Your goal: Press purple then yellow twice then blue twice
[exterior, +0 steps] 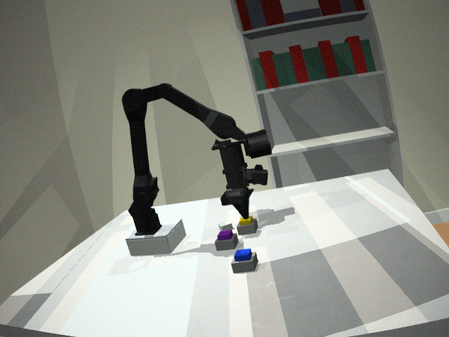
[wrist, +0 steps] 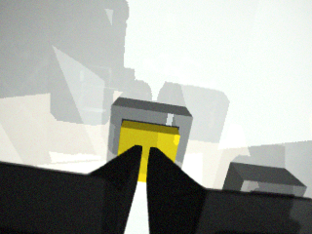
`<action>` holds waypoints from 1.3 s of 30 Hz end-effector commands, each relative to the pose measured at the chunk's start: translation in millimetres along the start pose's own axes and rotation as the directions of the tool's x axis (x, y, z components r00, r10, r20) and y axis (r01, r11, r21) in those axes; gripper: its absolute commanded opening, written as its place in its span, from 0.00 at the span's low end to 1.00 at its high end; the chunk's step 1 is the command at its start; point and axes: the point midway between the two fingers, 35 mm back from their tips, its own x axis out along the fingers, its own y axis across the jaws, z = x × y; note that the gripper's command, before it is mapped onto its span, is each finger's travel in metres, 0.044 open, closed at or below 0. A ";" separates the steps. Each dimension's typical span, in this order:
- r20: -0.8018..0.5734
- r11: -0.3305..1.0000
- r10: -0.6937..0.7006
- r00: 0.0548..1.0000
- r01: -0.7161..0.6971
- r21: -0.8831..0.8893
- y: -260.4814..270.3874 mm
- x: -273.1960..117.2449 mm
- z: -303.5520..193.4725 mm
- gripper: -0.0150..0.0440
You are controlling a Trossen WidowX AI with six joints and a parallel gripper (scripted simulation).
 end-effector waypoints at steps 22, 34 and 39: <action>-0.010 1.000 -0.005 1.000 0.005 0.002 -0.9 5.9 -2.3 0.29; -0.010 1.000 -0.005 1.000 0.005 0.002 -0.7 -26.4 -1.9 0.29; -0.010 1.000 -0.005 1.000 0.005 0.002 -0.7 -25.3 -1.8 0.29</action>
